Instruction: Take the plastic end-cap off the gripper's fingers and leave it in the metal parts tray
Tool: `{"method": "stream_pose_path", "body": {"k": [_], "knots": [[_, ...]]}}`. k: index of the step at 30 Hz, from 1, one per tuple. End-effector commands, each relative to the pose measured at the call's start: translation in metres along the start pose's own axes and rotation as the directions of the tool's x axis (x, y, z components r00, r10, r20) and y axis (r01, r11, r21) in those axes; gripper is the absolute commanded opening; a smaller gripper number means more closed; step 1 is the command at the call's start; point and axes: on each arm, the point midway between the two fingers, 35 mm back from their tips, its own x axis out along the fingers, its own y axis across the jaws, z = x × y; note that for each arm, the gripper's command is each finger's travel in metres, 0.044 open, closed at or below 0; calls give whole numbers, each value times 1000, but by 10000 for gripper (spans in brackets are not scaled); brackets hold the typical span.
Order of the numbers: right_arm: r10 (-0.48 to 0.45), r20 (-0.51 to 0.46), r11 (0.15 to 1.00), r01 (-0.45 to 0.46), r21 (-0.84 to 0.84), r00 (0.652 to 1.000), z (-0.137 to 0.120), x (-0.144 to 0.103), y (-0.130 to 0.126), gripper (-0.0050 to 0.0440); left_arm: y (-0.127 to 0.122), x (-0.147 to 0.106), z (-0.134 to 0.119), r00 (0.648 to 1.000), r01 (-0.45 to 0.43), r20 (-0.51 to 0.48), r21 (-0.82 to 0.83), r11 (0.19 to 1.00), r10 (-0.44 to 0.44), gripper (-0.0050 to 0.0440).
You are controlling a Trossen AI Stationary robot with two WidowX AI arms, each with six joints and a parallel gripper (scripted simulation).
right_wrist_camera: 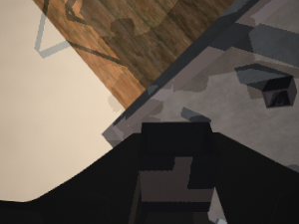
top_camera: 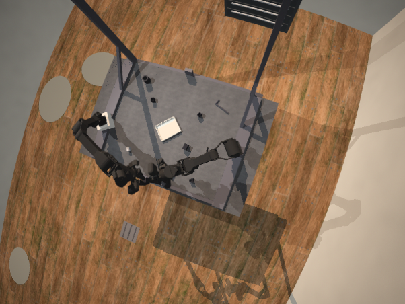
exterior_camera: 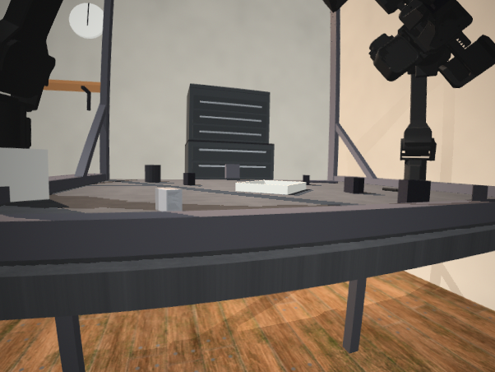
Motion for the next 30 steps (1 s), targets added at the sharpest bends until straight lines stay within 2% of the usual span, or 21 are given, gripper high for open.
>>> {"method": "stream_pose_path", "body": {"k": [1, 30], "knots": [[25, 36, 999, -26, 25, 999, 17, -11, 11, 0, 9, -13, -16, 999, -16, -43, 4, 1000, 16, 0], [25, 36, 999, -26, 25, 999, 17, -11, 11, 0, 2, -36, -14, 999, 1, -41, 3, 1000, -1, 0]]}}
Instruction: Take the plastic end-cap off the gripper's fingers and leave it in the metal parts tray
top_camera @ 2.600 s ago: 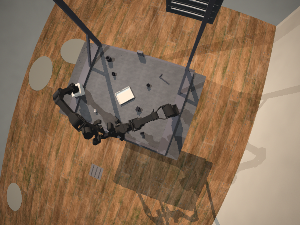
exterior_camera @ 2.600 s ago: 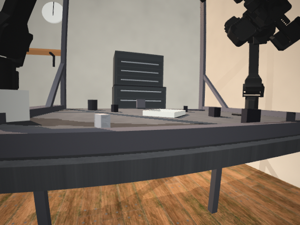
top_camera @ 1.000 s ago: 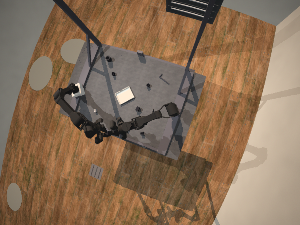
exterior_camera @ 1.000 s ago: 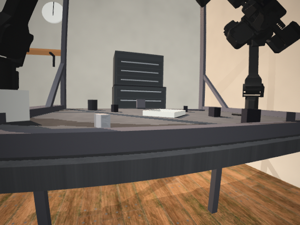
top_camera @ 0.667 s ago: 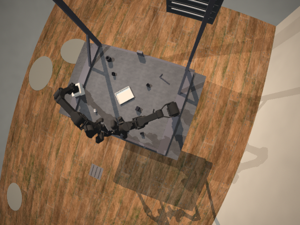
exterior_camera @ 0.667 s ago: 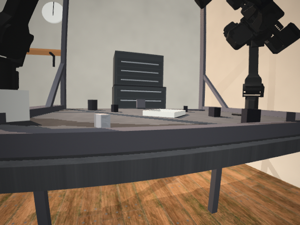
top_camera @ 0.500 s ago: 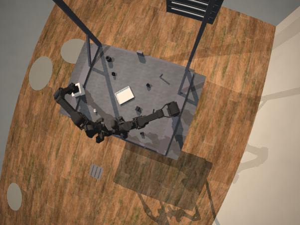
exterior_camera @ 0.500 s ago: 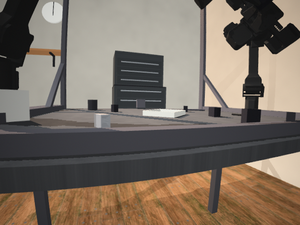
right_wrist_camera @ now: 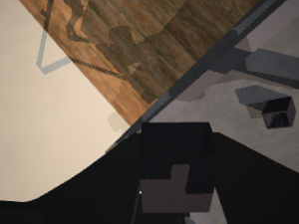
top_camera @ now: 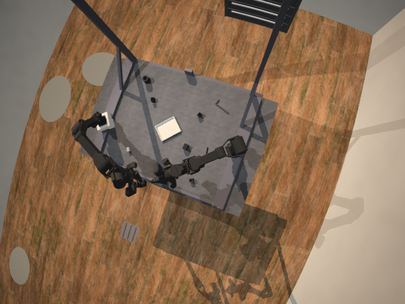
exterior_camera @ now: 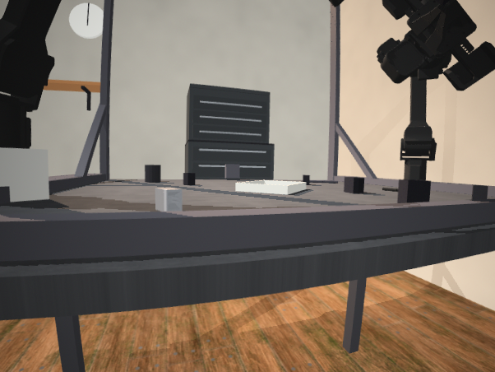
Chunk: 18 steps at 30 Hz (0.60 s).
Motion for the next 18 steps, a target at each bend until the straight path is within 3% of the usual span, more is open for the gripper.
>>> {"method": "stream_pose_path", "body": {"k": [1, 18], "knots": [[30, -14, 1000, -30, -1, 999, -4, -12, 8, 0, 8, -7, -4, 1000, -20, -9, 5, 1000, 20, 0], [30, -14, 1000, -30, -1, 999, -4, -12, 8, 0, 9, -20, -1, 1000, -27, 3, 5, 1000, 27, 0]]}}
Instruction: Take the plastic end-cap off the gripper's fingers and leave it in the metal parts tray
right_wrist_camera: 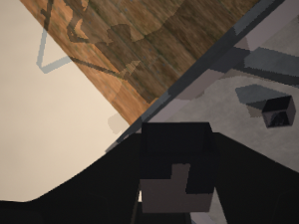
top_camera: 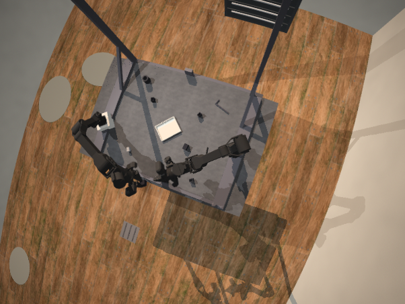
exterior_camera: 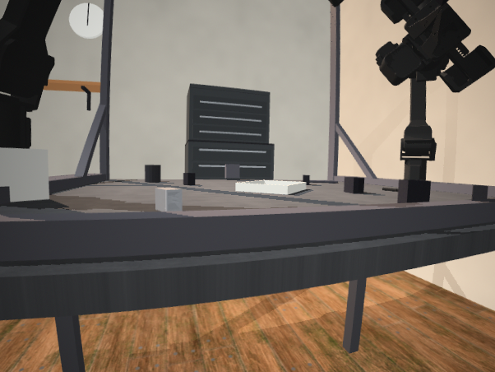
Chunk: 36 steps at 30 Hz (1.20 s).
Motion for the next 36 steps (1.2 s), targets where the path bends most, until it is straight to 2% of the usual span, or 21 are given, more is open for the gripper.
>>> {"method": "stream_pose_path", "body": {"k": [1, 7, 12, 14, 18, 23, 29, 31, 36], "knots": [[30, -12, 1000, -30, 1, 999, -3, -11, 8, 0, 7, -7, -4, 1000, -20, -6, 4, 1000, 20, 0], [30, -12, 1000, -30, 1, 999, -3, -11, 8, 0, 8, -10, -3, 1000, -22, -3, 5, 1000, 22, 0], [30, -12, 1000, -30, 1, 999, -3, -11, 8, 0, 18, -18, -7, 999, -42, -8, -162, 986, 41, 0], [30, -12, 1000, -30, 1, 999, -3, -11, 8, 0, 18, -18, -7, 999, -42, -8, -162, 986, 41, 0], [30, -12, 1000, -30, 1, 999, -3, -11, 8, 0, 24, -26, -9, 999, -50, -8, -347, 937, 50, 0], [30, -12, 1000, -30, 1, 999, -3, -11, 8, 0, 35, -38, -13, 997, -67, -12, -543, 837, 72, 0], [30, -12, 1000, -30, 1, 999, -3, -11, 8, 0, 45, -52, -17, 996, -71, -13, -743, 666, 92, 0], [30, -12, 1000, -30, 1, 999, -3, -11, 8, 0, 45, -52, -17, 996, -71, -13, -743, 666, 92, 0], [30, -12, 1000, -30, 1, 999, -3, -11, 8, 0, 54, -65, -20, 994, -70, -17, -871, 487, 112, 0]]}}
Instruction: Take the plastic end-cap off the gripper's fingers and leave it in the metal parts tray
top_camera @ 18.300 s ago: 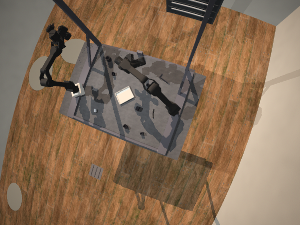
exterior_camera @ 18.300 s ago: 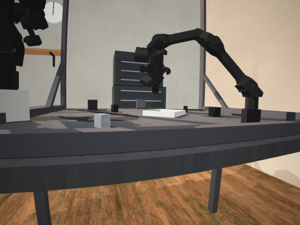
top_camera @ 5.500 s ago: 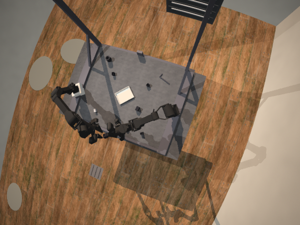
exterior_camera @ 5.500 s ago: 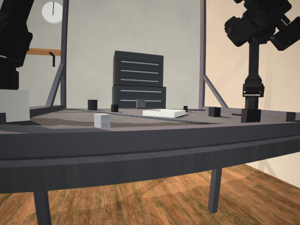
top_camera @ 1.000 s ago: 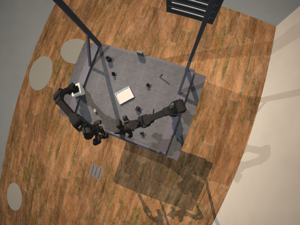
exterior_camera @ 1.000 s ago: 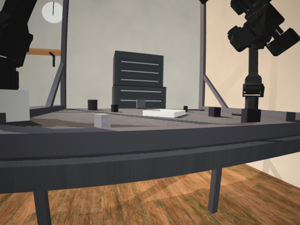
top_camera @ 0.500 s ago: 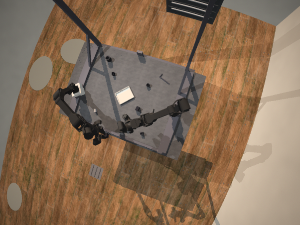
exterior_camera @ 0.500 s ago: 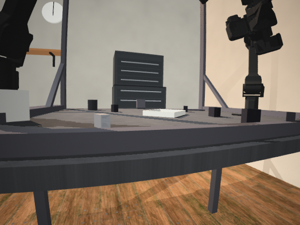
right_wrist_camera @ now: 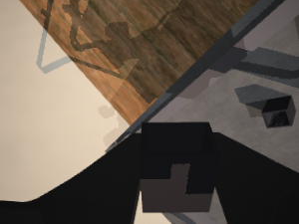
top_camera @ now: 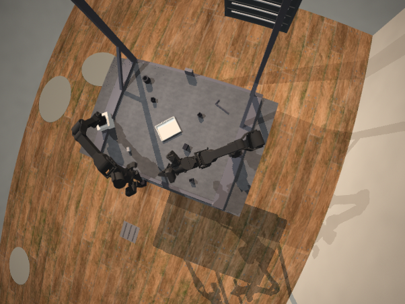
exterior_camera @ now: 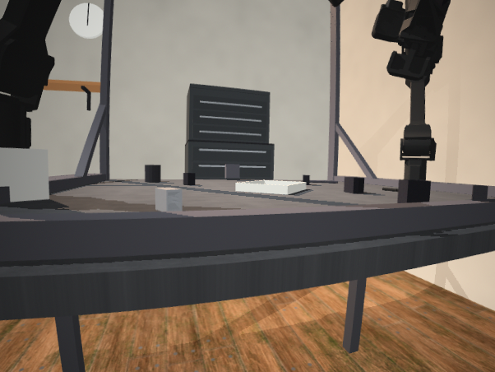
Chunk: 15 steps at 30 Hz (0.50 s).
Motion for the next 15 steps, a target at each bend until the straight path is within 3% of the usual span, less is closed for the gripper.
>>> {"method": "stream_pose_path", "body": {"k": [1, 10, 12, 15], "knots": [[30, -12, 1000, -30, 1, 999, -3, -12, 8, 0, 14, -11, 8, 999, -27, 25, -138, 990, 31, 0], [30, -12, 1000, -30, 1, 999, -3, -12, 8, 0, 23, -32, 16, 998, -17, 45, -509, 861, 46, 0], [30, -12, 1000, -30, 1, 999, -3, -12, 8, 0, 23, -32, 16, 998, -17, 45, -509, 861, 46, 0], [30, -12, 1000, -30, 1, 999, -3, -12, 8, 0, 26, -39, 19, 997, -9, 53, -618, 786, 53, 0]]}}
